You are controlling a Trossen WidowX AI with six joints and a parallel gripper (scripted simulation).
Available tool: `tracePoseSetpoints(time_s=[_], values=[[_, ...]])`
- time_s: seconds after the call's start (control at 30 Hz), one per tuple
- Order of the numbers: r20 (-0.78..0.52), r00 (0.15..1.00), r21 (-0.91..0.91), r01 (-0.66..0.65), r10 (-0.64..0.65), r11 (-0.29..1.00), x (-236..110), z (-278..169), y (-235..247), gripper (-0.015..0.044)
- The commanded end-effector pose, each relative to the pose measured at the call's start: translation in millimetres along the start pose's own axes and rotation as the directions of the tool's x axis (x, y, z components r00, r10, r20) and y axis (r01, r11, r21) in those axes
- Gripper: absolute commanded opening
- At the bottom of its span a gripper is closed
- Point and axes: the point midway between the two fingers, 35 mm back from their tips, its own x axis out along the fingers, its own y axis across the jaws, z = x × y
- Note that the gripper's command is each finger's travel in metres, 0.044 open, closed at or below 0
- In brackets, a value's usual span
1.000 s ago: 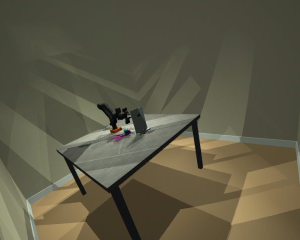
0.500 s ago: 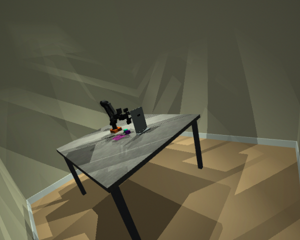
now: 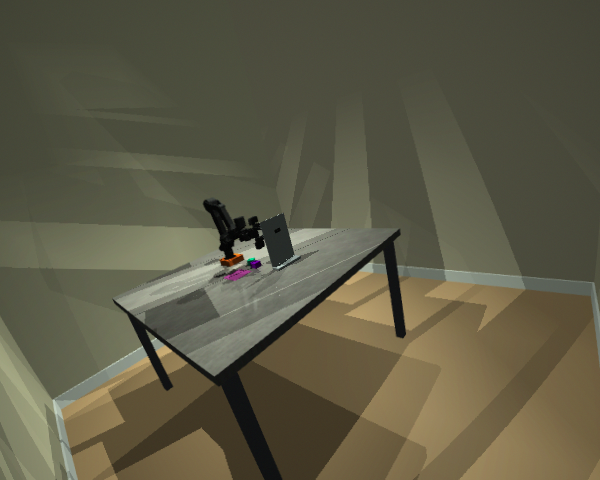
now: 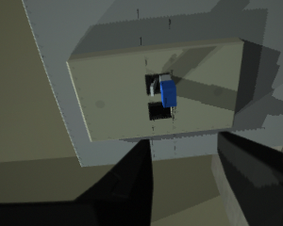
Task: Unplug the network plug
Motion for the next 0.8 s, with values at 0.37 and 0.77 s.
tracePoseSetpoints(time_s=[0.37,0.77], values=[[-0.001,1.0,0.0,-0.014,0.014,1.0,21.6,5.2,5.5,0.0156],[-0.001,1.0,0.0,-0.016,0.016,1.0,37.7,9.8,5.4,0.0156]])
